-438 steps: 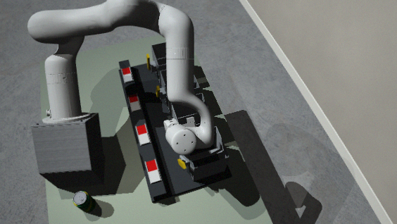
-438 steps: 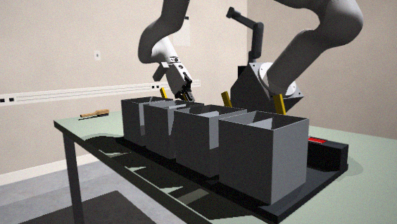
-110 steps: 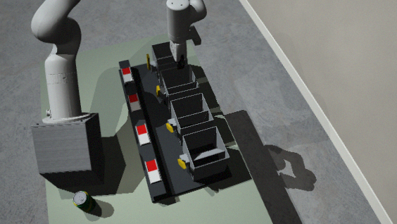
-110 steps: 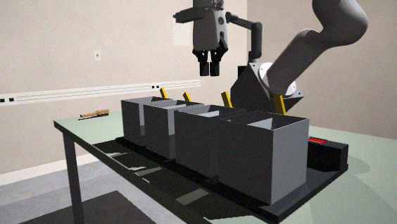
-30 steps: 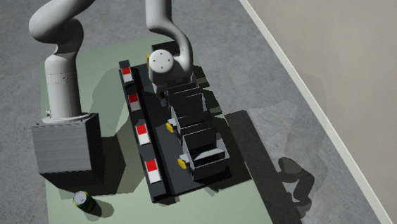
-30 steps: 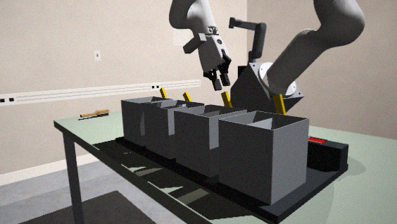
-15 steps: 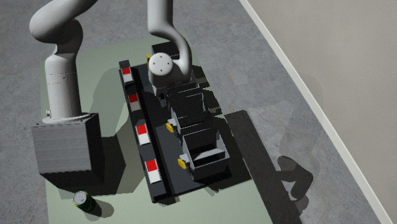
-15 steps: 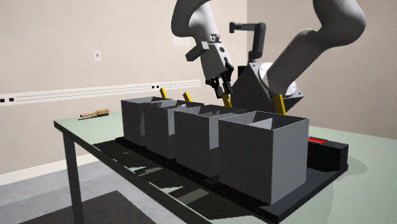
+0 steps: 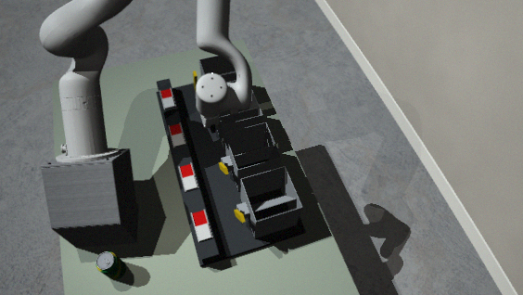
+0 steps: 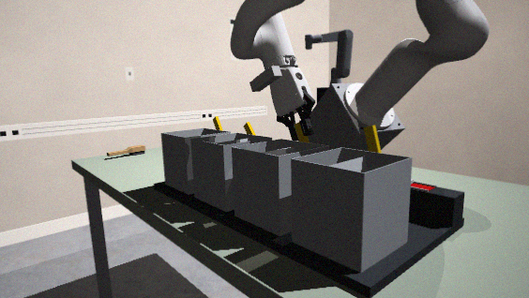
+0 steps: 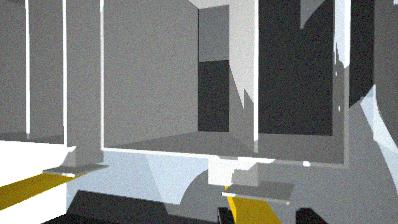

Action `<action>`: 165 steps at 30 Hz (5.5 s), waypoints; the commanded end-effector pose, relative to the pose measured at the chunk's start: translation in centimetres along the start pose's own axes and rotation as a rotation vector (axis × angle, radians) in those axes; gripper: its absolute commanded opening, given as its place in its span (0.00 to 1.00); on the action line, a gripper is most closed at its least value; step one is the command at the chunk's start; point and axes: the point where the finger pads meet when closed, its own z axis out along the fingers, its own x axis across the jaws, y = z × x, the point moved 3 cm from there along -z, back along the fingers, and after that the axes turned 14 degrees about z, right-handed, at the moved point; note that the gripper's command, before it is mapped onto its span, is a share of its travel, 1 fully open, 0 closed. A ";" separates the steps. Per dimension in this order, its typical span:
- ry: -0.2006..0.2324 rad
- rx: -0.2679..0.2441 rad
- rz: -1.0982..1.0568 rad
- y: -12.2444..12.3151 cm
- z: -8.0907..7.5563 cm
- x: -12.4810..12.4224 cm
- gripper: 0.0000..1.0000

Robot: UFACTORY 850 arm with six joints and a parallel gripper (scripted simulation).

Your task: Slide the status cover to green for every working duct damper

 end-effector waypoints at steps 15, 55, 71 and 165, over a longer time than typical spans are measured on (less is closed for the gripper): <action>0.000 0.001 -0.001 -0.1 1.0 0.0 0.39; 0.000 0.001 -0.001 -0.1 1.0 0.0 0.19; 0.008 0.003 -0.001 0.0 1.0 -0.1 0.19; 0.359 0.091 -0.001 1.1 1.8 -4.6 0.23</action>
